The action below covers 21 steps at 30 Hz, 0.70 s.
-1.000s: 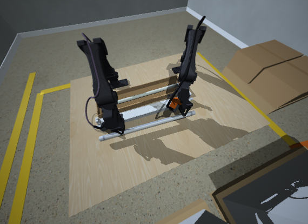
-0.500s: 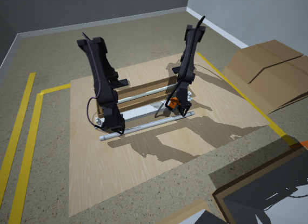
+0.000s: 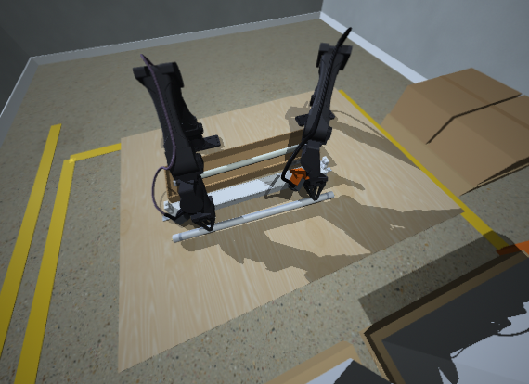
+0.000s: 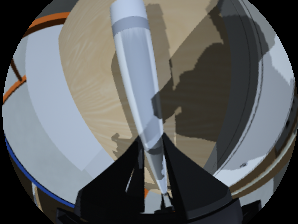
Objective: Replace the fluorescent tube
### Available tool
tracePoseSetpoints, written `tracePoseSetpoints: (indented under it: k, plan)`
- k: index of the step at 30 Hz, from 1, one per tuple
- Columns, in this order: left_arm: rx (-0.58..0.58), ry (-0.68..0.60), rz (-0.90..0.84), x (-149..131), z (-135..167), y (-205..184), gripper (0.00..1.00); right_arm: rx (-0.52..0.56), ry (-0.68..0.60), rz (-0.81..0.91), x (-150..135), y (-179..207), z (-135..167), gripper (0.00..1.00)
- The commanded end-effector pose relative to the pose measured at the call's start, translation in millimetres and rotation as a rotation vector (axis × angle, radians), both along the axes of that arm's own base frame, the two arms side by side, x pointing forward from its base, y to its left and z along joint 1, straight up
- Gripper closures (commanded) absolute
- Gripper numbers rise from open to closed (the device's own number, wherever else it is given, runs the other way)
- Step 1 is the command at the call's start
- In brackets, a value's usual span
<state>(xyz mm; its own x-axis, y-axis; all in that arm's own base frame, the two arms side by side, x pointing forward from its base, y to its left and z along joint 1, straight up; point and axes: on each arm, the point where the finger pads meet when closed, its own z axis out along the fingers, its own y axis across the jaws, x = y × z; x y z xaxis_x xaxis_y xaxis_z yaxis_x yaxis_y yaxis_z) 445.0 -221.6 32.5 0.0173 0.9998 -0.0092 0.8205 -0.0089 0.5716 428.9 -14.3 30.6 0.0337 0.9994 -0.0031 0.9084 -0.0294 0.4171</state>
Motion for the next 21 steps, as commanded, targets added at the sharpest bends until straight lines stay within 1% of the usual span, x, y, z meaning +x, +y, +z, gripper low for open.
tracePoseSetpoints:
  k: [1, 9, 11, 12, 14, 15, 16, 17, 18, 19, 21]
  plan:
    - [-0.030, -0.109, 0.003, 11.1, 23.3, -6.5, 0.89, -0.028, -0.088, 0.008, 8.8, -0.3, 10.2, 0.89]
    - [-0.036, -0.161, 0.015, 13.1, 20.2, -2.7, 0.89, -0.033, -0.141, 0.003, 7.9, -2.0, 4.9, 0.89]
    - [-0.039, -0.175, 0.007, 10.7, 19.8, -7.4, 0.89, -0.034, -0.156, 0.004, 8.0, -1.4, 4.0, 0.89]
    - [-0.040, -0.155, 0.025, 11.7, 19.0, -1.4, 0.89, -0.032, -0.124, 0.005, 2.3, -0.9, 1.1, 0.89]
    - [-0.040, -0.155, 0.025, 11.7, 19.0, -1.4, 0.89, -0.032, -0.124, 0.005, 2.3, -0.9, 1.1, 0.89]
    - [-0.034, -0.182, 0.012, 11.6, 15.7, -4.5, 0.89, -0.035, -0.169, -0.003, 7.8, -3.8, 2.9, 0.89]
    - [-0.039, -0.195, 0.006, 10.3, 18.9, -8.0, 0.89, -0.036, -0.178, 0.004, 7.9, -1.4, 2.9, 0.89]
    - [-0.038, -0.192, 0.011, 9.7, 13.6, -6.8, 0.89, -0.036, -0.181, 0.005, 7.2, -0.5, 1.2, 0.89]
    - [-0.038, -0.204, 0.008, 10.3, 14.7, -6.7, 0.89, -0.036, -0.191, 0.004, 7.3, -1.5, 0.6, 0.89]
    - [-0.040, -0.212, 0.008, 10.3, 15.0, -6.6, 0.89, -0.035, -0.154, 0.004, 1.1, -1.4, -4.1, 0.89]
    - [-0.037, -0.217, 0.015, 11.1, 11.2, -3.5, 0.89, -0.035, -0.160, 0.005, 6.5, -0.6, -0.5, 0.89]
